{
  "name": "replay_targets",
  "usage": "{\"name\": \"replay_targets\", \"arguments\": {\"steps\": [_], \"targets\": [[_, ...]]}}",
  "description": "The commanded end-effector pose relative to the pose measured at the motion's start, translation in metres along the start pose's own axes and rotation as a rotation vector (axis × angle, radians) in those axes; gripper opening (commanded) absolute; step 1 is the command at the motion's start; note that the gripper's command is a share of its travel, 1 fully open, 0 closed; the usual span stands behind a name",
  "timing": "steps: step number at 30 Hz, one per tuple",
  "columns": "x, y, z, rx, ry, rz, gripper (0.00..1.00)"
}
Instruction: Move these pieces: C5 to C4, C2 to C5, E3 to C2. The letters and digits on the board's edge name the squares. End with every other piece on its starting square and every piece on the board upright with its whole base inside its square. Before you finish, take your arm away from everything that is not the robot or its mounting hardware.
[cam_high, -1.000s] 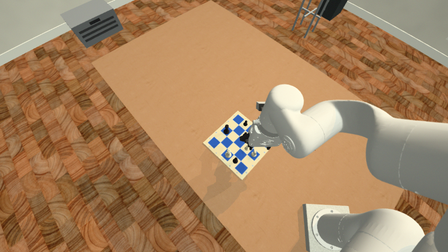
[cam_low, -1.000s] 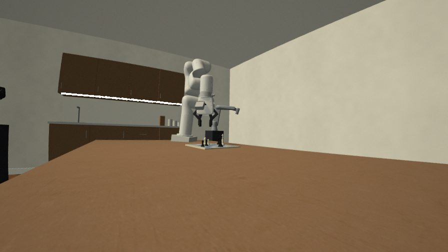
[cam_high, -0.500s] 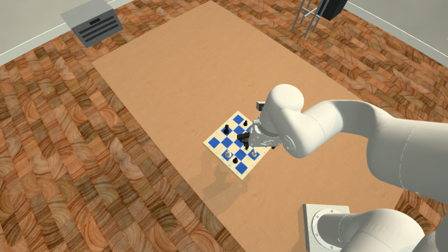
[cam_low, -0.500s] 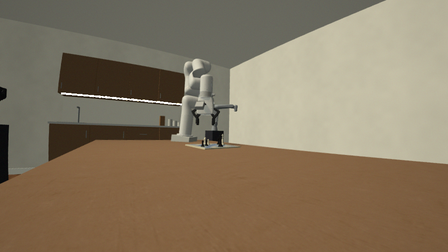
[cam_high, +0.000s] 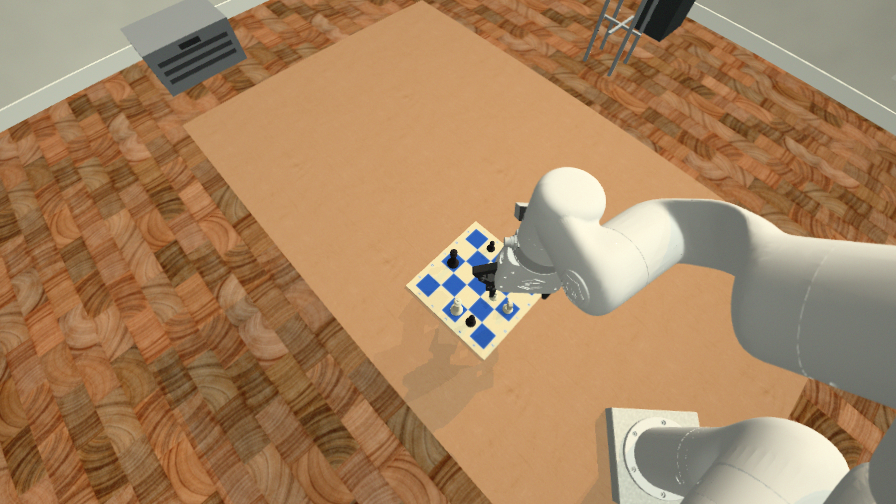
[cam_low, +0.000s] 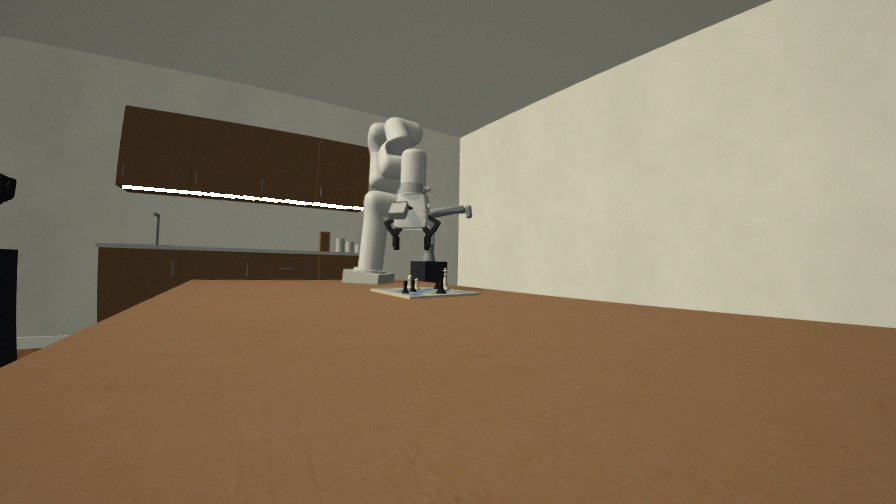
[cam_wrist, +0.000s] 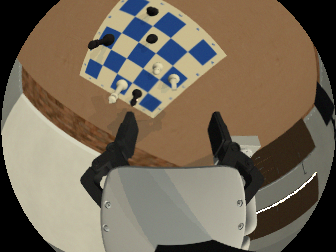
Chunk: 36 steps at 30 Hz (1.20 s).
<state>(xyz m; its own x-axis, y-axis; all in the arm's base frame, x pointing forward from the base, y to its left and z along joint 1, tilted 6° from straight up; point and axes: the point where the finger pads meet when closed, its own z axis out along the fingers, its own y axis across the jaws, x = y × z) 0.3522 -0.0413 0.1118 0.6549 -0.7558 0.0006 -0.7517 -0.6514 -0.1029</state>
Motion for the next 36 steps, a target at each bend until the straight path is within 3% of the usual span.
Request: {"name": "replay_targets", "arguments": {"steps": [1, 6, 11, 21, 23, 24, 36], "targets": [[0.001, -0.007, -0.002, 0.001, 0.004, 0.119, 1.00], [0.002, -0.013, -0.004, 0.001, 0.004, 0.252, 1.00], [0.002, -0.027, -0.007, 0.002, 0.003, 0.551, 1.00], [0.000, -0.063, -0.014, 0.024, -0.018, 1.005, 1.00], [0.000, -0.063, -0.014, 0.024, -0.018, 1.005, 1.00], [0.000, -0.067, -0.014, 0.024, -0.020, 1.138, 1.00], [-0.005, -0.096, -0.019, 0.029, -0.044, 1.668, 1.00]]}}
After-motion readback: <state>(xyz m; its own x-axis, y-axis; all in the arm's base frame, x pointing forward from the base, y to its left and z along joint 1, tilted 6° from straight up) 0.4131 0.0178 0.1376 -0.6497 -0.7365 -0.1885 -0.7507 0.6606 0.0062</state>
